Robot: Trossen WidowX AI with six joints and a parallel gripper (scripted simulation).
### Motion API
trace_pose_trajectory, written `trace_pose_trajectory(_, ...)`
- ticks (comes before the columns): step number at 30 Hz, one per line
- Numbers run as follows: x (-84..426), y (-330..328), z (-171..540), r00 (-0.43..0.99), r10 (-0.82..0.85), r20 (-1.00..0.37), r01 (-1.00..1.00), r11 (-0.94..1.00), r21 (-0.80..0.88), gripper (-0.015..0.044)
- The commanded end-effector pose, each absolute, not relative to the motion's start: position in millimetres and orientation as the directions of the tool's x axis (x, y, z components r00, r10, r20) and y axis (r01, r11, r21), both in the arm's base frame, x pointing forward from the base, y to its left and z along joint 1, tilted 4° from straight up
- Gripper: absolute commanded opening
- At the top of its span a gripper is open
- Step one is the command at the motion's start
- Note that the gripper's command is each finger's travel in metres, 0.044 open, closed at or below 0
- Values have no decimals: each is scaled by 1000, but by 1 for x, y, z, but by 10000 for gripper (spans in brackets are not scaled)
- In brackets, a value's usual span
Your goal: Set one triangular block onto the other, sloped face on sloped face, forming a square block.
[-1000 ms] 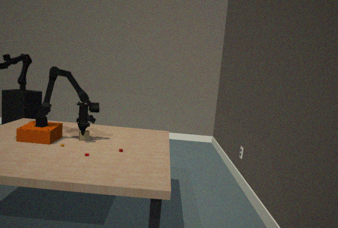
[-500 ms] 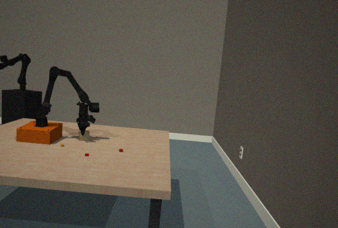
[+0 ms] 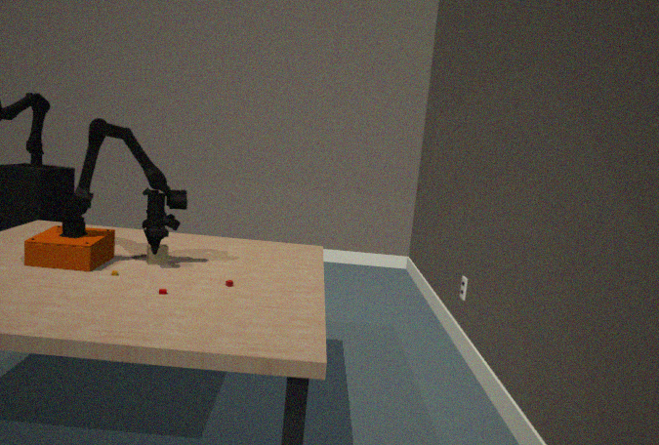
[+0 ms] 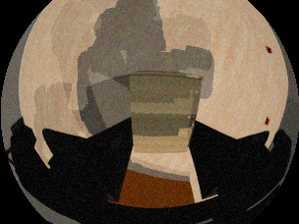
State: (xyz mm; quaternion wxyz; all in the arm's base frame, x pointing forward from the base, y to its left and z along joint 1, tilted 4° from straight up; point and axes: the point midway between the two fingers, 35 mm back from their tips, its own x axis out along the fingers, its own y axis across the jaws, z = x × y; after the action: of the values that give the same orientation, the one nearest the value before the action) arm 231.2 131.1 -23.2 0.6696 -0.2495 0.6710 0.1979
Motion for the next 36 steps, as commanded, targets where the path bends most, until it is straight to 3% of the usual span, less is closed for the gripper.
trace_pose_trajectory(1,231,131,-23,21,-70,-997,-600,797,-69,105)
trace_pose_trajectory(14,231,131,-23,21,-70,-997,-600,797,-69,440)
trace_pose_trajectory(22,232,132,-20,21,-70,-997,-600,797,-69,440)
trace_pose_trajectory(30,230,139,84,22,-69,-997,-600,797,-68,440)
trace_pose_trajectory(36,233,140,82,36,-61,-997,-601,796,-70,440)
